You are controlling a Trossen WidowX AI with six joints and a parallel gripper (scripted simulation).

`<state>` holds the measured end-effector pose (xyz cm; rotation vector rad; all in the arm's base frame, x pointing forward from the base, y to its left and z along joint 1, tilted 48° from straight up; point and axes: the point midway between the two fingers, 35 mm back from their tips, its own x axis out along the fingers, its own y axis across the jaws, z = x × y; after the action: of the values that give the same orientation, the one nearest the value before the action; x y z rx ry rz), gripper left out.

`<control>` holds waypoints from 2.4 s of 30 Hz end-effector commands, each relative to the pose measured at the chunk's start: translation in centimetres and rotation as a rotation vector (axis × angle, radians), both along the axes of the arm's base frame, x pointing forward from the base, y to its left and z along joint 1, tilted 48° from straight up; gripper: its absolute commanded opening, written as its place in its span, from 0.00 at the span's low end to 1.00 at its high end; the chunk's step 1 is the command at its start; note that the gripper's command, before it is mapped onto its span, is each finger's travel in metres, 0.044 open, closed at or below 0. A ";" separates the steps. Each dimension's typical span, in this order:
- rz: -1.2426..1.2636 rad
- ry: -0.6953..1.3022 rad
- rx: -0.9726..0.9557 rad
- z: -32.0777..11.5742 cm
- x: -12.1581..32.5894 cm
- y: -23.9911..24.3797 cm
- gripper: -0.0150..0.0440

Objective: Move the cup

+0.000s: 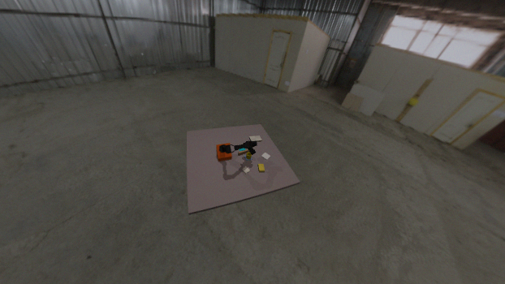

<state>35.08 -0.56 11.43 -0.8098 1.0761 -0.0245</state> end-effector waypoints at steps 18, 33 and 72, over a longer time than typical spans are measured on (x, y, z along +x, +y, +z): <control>0.305 0.709 -0.559 -4.9 -2.4 -1.7 0.54; 0.305 0.709 -0.558 -6.6 -2.0 -3.5 0.54; 0.302 0.707 -0.554 -8.7 -1.7 -5.9 0.37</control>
<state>33.39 -6.52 2.70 -1.5458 1.6291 0.2458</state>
